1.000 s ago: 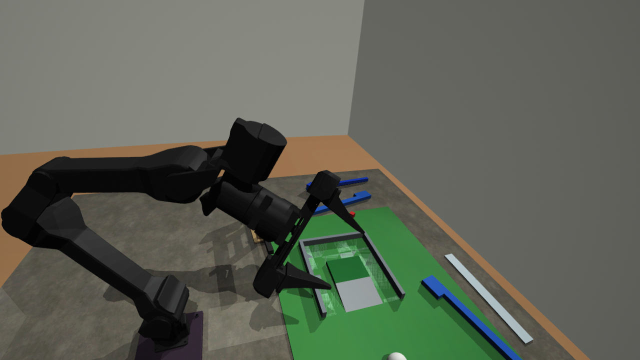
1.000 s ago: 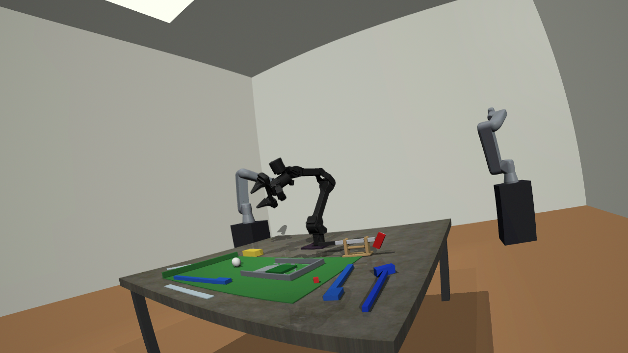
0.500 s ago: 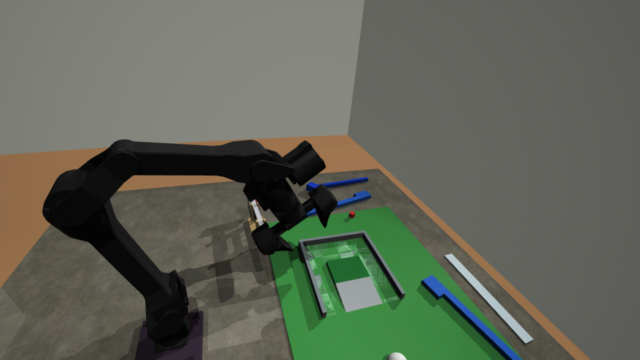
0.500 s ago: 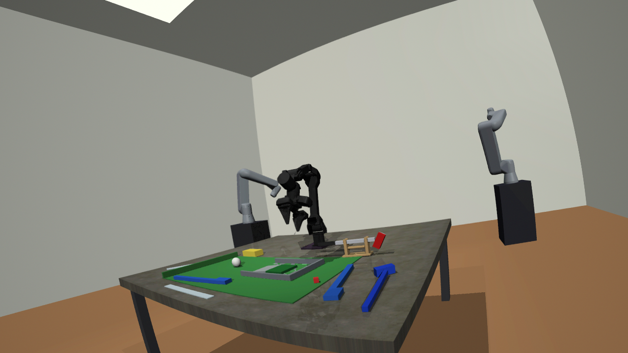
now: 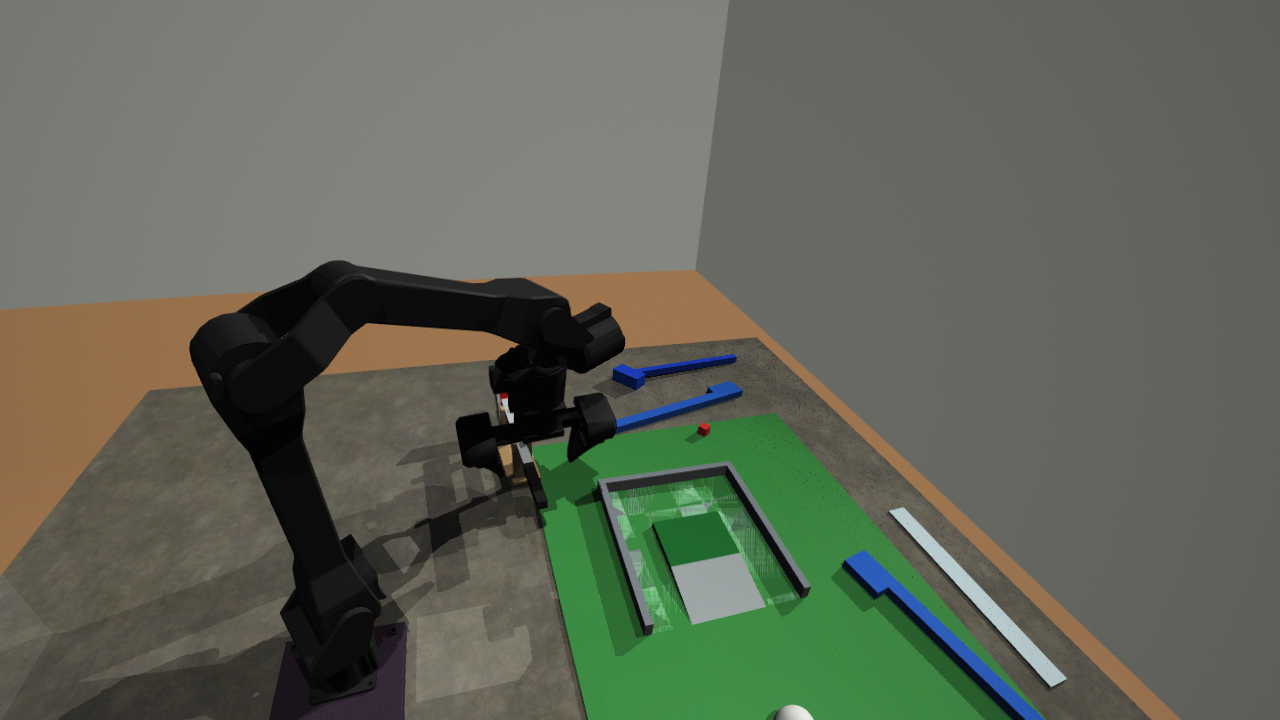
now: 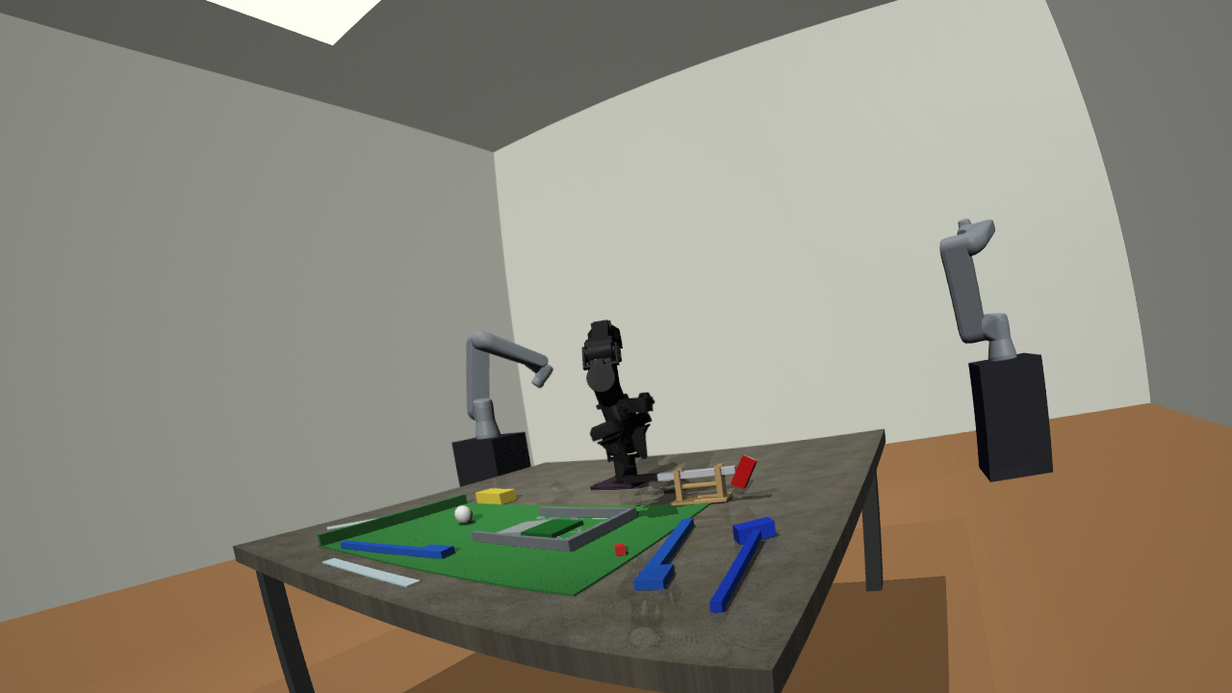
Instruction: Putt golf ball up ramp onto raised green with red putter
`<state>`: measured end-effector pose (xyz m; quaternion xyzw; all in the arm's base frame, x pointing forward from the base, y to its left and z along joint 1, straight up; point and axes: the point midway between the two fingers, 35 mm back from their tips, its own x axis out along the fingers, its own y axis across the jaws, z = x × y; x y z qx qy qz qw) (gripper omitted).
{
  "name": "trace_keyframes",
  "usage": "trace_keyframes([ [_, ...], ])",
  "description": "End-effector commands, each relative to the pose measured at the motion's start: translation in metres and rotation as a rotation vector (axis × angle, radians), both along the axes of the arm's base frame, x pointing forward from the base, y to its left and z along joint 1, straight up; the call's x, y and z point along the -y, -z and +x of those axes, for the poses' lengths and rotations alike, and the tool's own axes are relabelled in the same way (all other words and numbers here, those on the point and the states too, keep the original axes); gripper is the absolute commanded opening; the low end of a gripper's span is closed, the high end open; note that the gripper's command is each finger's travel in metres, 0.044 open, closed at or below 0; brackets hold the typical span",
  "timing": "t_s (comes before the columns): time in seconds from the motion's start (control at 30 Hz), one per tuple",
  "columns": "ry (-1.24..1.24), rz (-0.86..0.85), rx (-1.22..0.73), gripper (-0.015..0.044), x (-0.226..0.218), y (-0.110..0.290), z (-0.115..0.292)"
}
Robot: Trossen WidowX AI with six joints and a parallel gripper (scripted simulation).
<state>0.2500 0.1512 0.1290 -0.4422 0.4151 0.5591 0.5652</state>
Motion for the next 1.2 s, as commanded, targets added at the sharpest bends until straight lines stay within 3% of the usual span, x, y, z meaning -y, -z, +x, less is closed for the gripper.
trace_keyframes([
  [0.0,0.003,0.005,-0.013,0.044,-0.003,0.008,0.0],
  [0.5,0.003,0.005,-0.013,0.044,-0.004,0.045,0.0],
  [1.17,0.003,0.005,-0.013,0.044,-0.005,0.066,0.001],
])
